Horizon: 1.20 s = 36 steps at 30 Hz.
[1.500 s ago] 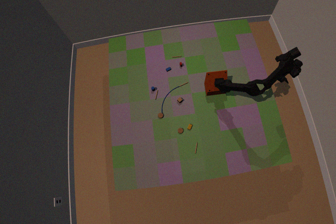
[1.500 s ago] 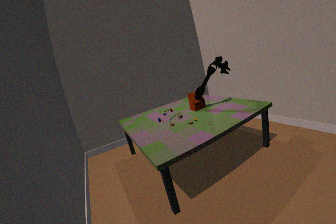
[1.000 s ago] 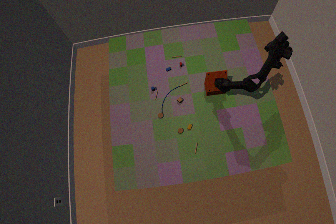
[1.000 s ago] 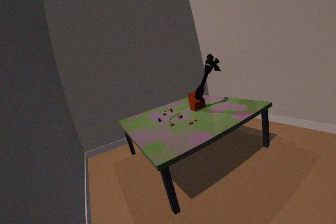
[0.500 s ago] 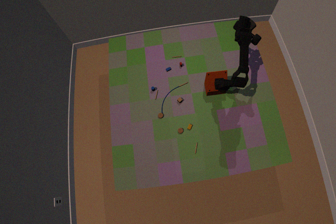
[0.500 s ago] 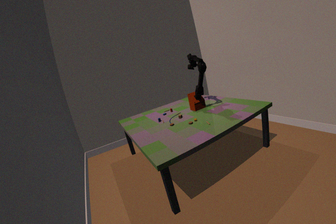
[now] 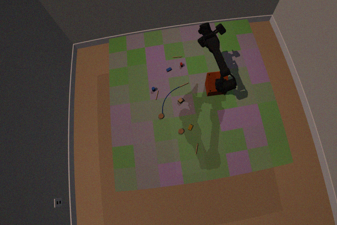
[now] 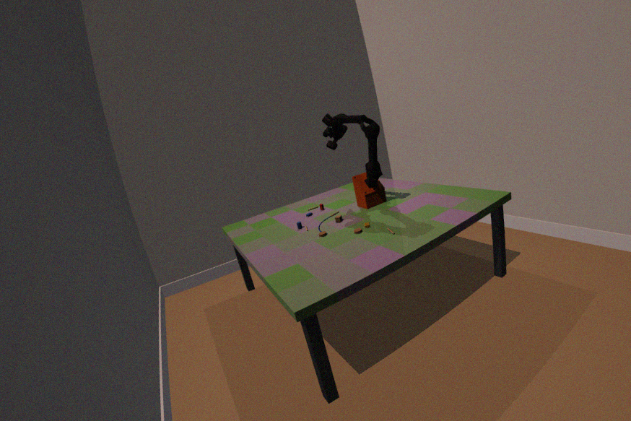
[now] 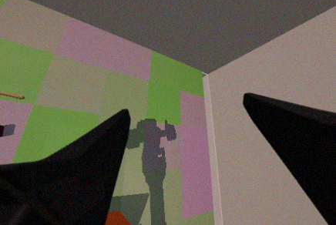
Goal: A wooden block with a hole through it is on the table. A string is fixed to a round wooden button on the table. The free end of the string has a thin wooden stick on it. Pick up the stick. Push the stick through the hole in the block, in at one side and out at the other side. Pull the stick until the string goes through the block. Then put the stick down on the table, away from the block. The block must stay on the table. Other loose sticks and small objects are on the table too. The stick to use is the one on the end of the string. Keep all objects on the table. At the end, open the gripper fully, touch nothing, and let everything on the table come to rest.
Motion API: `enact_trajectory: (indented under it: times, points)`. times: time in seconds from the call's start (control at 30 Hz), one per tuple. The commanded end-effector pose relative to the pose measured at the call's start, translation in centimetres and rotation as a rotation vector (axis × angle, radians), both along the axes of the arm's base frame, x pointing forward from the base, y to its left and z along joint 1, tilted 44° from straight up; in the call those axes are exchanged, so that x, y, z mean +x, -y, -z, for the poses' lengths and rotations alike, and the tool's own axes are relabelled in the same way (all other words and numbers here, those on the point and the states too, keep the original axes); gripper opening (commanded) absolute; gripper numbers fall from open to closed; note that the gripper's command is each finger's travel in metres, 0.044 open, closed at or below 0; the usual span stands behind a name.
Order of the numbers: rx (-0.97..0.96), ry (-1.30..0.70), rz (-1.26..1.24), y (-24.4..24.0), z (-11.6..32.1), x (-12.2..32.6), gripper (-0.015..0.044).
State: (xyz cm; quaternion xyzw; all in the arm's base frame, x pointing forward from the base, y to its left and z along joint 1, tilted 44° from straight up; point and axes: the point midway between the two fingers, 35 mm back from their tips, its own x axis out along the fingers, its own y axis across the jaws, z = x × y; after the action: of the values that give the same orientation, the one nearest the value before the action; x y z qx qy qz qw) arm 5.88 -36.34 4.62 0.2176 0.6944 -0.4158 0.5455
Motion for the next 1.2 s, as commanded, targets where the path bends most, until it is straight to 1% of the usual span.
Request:
enact_trajectory:
  times: [0.0, 0.13, 0.27, 0.4, 0.53, 0.73, 0.93, 1.0, 1.17]
  points:
    - [0.104, 0.087, -0.319, -2.8, 1.2, 6.2, 0.044]
    - [0.213, 0.177, -0.669, -6.9, 2.3, 12.2, 0.044]
    - [0.312, 0.264, -1.021, -12.0, 3.2, 17.2, 0.044]
    - [0.402, 0.352, -1.375, -18.1, 3.8, 21.1, 0.044]
    - [0.486, 0.449, -1.724, -24.6, 4.1, 23.7, 0.044]
    - [0.604, 0.644, -2.218, -34.8, 3.8, 24.8, 0.044]
    - [0.685, 0.906, -2.643, -43.7, 3.1, 23.3, 0.044]
    - [0.689, 0.939, -2.686, -44.5, 2.9, 23.1, 0.044]
    - [0.689, 0.939, -2.686, -44.5, 2.9, 23.1, 0.044]
